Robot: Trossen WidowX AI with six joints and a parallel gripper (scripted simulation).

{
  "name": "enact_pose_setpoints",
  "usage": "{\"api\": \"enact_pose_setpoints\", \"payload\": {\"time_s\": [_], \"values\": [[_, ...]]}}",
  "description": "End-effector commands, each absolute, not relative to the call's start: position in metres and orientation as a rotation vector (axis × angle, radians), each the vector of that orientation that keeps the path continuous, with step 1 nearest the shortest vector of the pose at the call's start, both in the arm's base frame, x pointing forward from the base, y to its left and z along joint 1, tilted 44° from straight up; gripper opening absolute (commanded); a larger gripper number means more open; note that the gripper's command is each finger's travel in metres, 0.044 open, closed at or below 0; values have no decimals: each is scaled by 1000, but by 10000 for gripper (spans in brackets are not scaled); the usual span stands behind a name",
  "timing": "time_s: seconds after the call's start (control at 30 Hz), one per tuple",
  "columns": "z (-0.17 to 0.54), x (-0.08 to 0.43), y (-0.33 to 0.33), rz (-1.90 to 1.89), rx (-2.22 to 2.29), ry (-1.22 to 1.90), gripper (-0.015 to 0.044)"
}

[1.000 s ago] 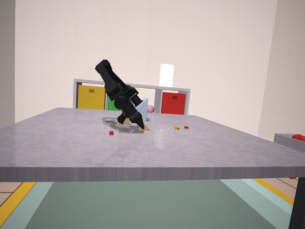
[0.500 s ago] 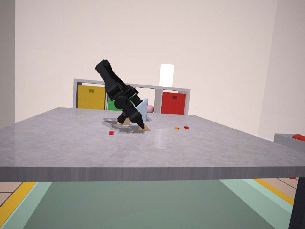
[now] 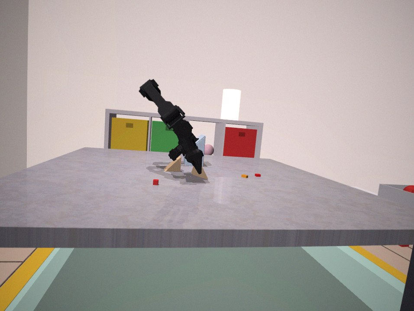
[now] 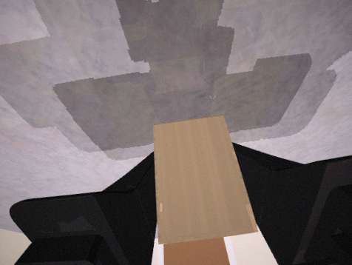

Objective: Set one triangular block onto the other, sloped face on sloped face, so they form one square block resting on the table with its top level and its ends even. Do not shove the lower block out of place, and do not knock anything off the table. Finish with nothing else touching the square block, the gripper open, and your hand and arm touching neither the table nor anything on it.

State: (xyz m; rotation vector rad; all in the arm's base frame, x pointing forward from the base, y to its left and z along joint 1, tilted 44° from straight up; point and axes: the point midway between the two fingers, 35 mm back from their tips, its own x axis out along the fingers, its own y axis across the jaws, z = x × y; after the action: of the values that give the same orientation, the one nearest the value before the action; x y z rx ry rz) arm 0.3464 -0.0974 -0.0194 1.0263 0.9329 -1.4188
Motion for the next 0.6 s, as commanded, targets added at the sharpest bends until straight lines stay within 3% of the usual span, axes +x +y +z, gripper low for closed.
{"api": "enact_pose_setpoints", "payload": {"time_s": [0.0, 0.57], "values": [[-21, 345, -88, -1458, 941, 858, 0], [-31, 348, -56, -1585, 585, 530, 0]]}}
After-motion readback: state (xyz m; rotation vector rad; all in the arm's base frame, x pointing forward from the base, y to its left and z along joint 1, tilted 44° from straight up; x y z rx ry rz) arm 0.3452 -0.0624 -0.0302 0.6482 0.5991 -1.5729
